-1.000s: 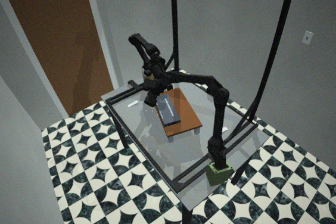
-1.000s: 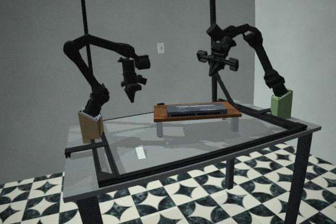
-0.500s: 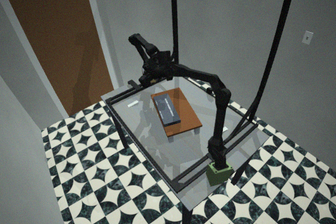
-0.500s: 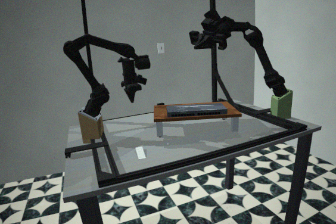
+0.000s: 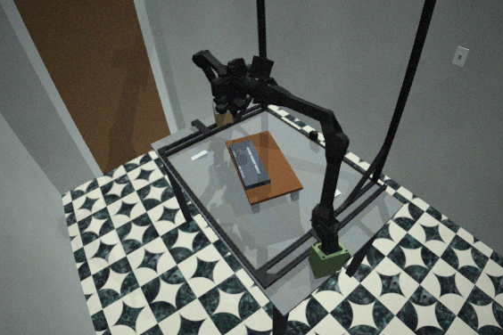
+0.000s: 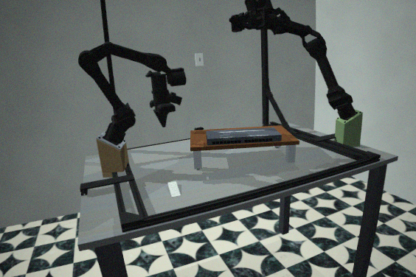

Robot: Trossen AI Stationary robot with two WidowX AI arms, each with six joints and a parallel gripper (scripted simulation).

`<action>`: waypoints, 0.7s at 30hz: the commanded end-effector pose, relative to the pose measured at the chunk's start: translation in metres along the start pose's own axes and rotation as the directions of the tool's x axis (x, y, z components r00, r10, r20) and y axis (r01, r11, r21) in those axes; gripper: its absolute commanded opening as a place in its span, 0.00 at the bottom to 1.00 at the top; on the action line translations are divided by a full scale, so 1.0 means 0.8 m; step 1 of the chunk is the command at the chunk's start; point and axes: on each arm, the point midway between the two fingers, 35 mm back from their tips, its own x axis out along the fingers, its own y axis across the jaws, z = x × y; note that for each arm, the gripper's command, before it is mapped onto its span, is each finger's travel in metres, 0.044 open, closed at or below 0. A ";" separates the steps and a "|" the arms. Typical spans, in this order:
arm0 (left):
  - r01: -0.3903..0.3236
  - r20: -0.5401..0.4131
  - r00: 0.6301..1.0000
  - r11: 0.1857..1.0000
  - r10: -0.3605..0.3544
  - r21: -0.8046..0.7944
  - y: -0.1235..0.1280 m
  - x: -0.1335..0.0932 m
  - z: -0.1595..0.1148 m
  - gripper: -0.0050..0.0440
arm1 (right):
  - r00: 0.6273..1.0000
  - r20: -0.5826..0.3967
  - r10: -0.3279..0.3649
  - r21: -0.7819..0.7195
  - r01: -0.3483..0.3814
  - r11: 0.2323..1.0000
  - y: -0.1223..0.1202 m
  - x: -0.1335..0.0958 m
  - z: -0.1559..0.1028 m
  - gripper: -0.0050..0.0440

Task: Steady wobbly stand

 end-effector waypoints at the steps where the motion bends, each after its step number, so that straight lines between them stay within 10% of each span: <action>1: 0.027 0.127 0.991 0.998 -0.035 0.064 -0.018 -0.009 0.048 0.10 | 1.000 0.000 0.000 0.000 0.000 1.000 0.000 0.000 0.000 0.10; 8: 0.037 0.408 0.905 0.977 -0.123 0.212 -0.060 -0.046 0.150 0.10 | 1.000 0.000 0.000 0.000 0.000 1.000 0.000 0.000 0.000 0.10; 15: 0.042 0.429 0.893 0.975 -0.135 0.219 -0.066 -0.058 0.158 0.10 | 1.000 0.000 0.000 0.000 0.000 1.000 0.000 0.000 0.000 0.10; 21: -0.006 0.633 0.746 0.948 -0.208 0.318 -0.100 -0.109 0.234 0.10 | 1.000 0.000 0.000 0.000 0.000 1.000 0.000 0.000 0.000 0.10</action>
